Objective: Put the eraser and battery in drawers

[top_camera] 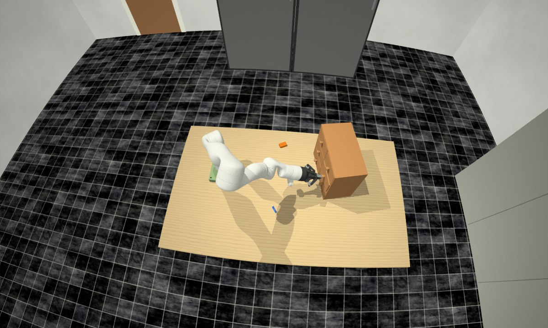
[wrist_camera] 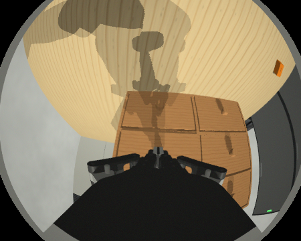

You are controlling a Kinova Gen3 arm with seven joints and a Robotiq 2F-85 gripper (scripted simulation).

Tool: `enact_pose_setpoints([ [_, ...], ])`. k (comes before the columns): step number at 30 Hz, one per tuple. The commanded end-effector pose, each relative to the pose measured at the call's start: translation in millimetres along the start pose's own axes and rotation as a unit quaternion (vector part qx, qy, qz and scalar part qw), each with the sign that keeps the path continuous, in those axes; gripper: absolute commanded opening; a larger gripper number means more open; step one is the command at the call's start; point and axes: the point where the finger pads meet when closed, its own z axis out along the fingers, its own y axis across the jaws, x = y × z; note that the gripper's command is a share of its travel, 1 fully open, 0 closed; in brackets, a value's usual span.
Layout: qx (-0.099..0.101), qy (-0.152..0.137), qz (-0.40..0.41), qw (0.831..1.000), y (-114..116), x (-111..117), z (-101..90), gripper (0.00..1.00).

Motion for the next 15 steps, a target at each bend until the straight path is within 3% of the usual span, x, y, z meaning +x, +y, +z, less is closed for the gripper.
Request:
enact_pose_setpoints([
  [1, 0.0, -0.001, -0.001, 1.0, 0.0, -1.2, -0.1, 0.0],
  [10, 0.0, -0.001, -0.001, 1.0, 0.0, -0.9, -0.5, 0.0],
  [15, 0.0, -0.001, -0.001, 1.0, 0.0, 6.1, -12.6, 0.0],
])
